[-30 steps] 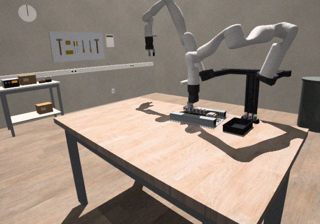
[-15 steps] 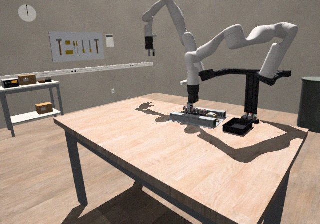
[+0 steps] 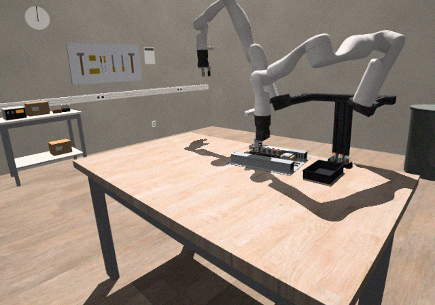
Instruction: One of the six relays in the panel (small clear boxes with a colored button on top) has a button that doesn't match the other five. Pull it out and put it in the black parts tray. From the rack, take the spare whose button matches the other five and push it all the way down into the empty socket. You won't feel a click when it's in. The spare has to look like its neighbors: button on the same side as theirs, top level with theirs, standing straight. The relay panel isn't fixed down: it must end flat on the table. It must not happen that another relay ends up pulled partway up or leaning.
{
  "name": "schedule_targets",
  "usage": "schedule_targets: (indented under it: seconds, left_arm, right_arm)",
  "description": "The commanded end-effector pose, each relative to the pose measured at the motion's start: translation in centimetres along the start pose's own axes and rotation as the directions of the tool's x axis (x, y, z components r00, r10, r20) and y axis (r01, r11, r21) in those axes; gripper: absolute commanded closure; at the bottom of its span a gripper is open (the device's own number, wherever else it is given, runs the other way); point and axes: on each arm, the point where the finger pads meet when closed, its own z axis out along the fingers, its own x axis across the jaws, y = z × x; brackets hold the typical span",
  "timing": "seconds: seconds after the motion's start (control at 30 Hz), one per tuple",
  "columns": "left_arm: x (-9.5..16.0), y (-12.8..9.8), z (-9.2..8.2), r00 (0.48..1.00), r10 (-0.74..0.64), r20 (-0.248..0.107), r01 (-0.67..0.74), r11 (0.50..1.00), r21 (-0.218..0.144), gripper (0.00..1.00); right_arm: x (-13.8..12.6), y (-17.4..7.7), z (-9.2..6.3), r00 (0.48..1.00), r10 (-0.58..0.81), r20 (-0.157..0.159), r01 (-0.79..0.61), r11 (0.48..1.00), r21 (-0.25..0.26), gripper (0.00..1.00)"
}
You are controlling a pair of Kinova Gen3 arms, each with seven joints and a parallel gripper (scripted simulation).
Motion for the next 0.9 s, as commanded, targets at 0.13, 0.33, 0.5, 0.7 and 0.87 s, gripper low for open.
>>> schedule_targets:
  seconds: [0.13, 0.33, 0.5, 0.7, 0.87]
  left_arm:
    - [-0.07, -0.07, -0.11, 1.000, 0.000, -0.003, 0.000, 1.000, 0.001, 1.00]
    - [-0.05, -0.07, -0.12, 1.000, 0.000, 0.004, 0.000, 1.000, 0.001, 1.00]
    - [-0.03, -0.06, -0.12, 1.000, 0.000, 0.010, 0.000, 1.000, 0.001, 1.00]
    - [-0.02, -0.06, -0.12, 1.000, 0.000, 0.014, 0.000, 1.000, 0.001, 1.00]
    - [-0.01, -0.06, -0.13, 1.000, 0.000, 0.020, 0.000, 1.000, 0.001, 1.00]
  right_arm:
    - [-0.01, 0.03, -0.05, 1.000, 0.000, 0.000, 0.000, 1.000, -0.001, 0.00]
    - [-0.01, 0.03, -0.05, 1.000, 0.000, 0.000, 0.000, 1.000, -0.001, 0.00]
    - [-0.01, 0.03, -0.05, 1.000, 0.000, 0.000, 0.000, 1.000, -0.001, 0.00]
    - [-0.01, 0.03, -0.05, 1.000, 0.000, 0.000, 0.000, 1.000, -0.001, 0.00]
    - [-0.01, 0.03, -0.05, 1.000, 0.000, 0.000, 0.000, 1.000, -0.001, 0.00]
